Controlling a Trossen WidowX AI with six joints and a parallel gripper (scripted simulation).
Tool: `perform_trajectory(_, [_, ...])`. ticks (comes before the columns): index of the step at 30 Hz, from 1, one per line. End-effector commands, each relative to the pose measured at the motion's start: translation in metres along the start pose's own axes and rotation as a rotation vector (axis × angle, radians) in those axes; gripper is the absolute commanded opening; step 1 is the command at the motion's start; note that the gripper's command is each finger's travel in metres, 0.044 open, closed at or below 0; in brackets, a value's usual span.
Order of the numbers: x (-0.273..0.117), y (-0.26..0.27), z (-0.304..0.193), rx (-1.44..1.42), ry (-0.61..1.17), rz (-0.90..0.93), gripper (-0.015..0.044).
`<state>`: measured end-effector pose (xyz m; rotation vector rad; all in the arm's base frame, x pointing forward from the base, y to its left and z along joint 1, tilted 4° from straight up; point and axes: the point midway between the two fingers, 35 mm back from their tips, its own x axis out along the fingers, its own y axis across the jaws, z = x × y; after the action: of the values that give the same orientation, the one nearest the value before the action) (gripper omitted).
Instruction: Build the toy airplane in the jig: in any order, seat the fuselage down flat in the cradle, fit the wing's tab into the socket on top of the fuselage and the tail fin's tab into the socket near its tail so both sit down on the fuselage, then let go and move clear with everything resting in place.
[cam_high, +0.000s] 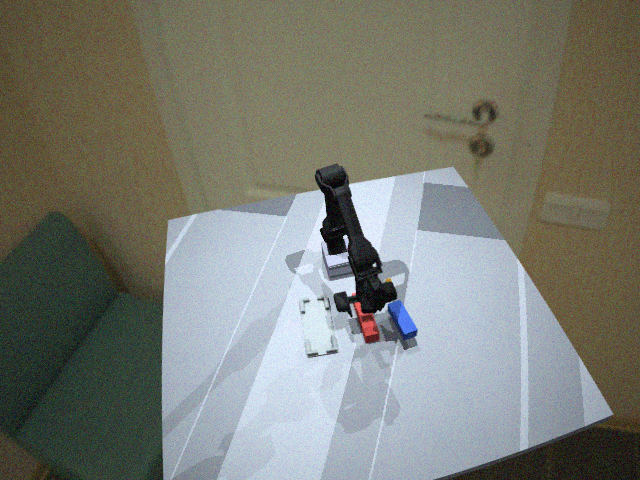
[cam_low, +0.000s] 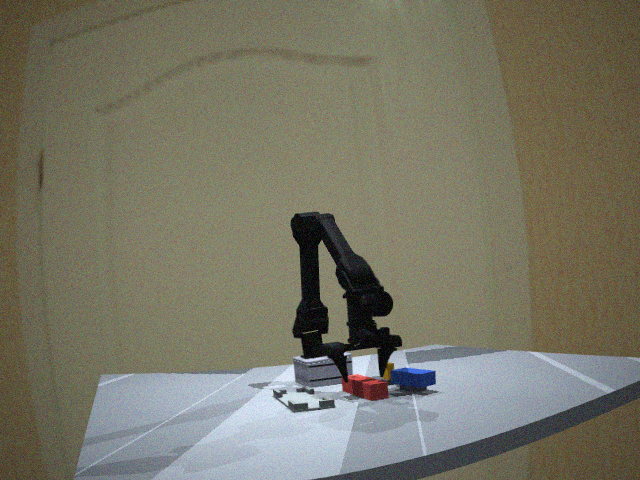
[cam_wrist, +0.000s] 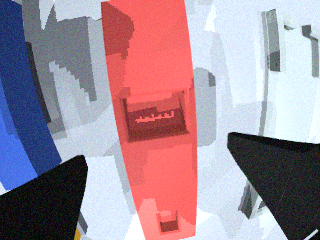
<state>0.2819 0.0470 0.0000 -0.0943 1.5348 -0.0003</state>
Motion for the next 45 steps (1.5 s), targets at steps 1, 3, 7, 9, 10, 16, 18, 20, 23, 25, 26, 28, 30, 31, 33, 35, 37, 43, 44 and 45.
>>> perform_trajectory(1, [0.008,-0.001,-0.002,-0.004,0.005,-0.005,0.0440])
perform_trajectory(3, [0.012,-0.001,-0.002,-0.004,0.005,-0.005,0.0440])
perform_trajectory(7, [0.018,-0.001,-0.002,-0.004,0.005,-0.005,0.0440])
perform_trajectory(9, [0.021,-0.001,-0.002,-0.004,0.005,-0.005,0.0440])
perform_trajectory(10, [0.023,-0.001,-0.002,-0.004,0.005,-0.005,0.0440])
perform_trajectory(16, [0.032,-0.001,-0.003,-0.004,0.005,-0.005,0.0440])
perform_trajectory(18, [0.033,-0.001,-0.003,-0.004,0.005,-0.005,0.0440])
perform_trajectory(20, [0.033,-0.001,-0.003,-0.004,0.005,-0.005,0.0387])
perform_trajectory(23, [0.033,-0.001,-0.003,-0.004,0.005,-0.005,0.0309])
perform_trajectory(25, [0.033,-0.001,-0.003,-0.004,0.005,-0.005,0.0256])
perform_trajectory(26, [0.033,-0.001,-0.003,-0.004,0.005,-0.005,0.0230])
perform_trajectory(28, [0.033,-0.001,-0.003,-0.004,0.005,-0.005,0.0177])
perform_trajectory(30, [0.033,-0.001,-0.003,-0.004,0.005,-0.005,0.0164])
perform_trajectory(31, [0.033,-0.001,-0.003,-0.004,0.005,-0.005,0.0157])
perform_trajectory(33, [0.033,-0.001,-0.003,-0.004,0.005,-0.005,0.0144])
perform_trajectory(35, [0.033,-0.001,-0.003,-0.004,0.005,-0.005,0.0111])
perform_trajectory(37, [0.031,-0.001,-0.003,-0.004,0.005,-0.005,0.0059])
perform_trajectory(43, [0.015,0.000,0.001,-0.004,0.005,-0.005,0.0000])
perform_trajectory(44, [0.012,0.000,0.002,-0.004,0.005,-0.005,0.0000])
perform_trajectory(45, [0.009,0.000,0.002,-0.004,0.005,-0.005,0.0000])
